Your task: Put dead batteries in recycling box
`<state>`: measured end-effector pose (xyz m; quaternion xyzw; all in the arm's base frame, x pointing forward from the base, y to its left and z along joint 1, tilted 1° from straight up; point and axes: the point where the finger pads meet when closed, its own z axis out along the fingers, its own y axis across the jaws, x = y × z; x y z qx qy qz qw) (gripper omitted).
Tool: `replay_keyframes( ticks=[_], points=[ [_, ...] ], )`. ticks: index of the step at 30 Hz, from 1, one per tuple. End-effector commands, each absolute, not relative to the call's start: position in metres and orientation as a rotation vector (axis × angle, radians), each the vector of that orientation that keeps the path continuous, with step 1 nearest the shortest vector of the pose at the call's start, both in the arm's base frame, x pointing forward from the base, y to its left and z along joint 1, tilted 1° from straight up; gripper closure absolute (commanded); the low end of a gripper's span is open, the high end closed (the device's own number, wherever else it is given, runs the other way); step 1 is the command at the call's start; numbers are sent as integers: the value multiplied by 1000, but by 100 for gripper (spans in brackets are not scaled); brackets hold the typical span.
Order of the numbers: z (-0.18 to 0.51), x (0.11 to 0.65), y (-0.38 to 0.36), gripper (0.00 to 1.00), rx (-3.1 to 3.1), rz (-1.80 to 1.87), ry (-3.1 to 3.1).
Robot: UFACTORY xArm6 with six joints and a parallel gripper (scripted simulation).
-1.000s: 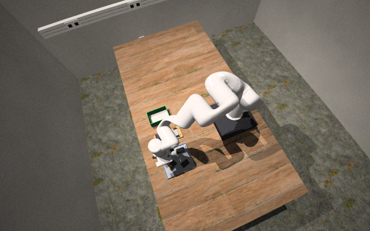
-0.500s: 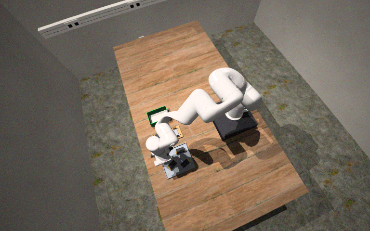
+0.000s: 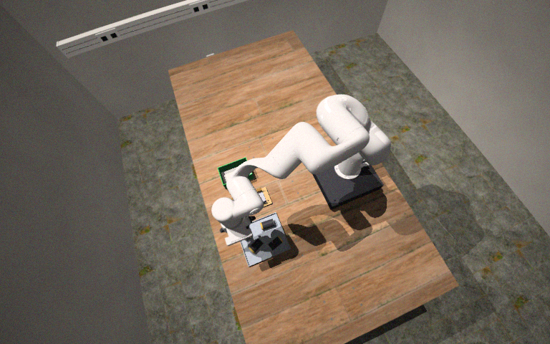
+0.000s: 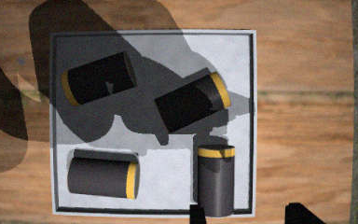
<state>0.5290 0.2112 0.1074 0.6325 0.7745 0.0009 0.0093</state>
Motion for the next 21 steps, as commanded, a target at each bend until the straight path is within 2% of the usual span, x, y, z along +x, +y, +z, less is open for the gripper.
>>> replay_keyframes(
  ticks=[1, 7, 21],
  points=[
    [114, 526, 216, 49, 1976, 3, 2419],
    [113, 492, 275, 49, 1976, 3, 2419],
    [113, 492, 276, 49, 2017, 3, 2385]
  ],
)
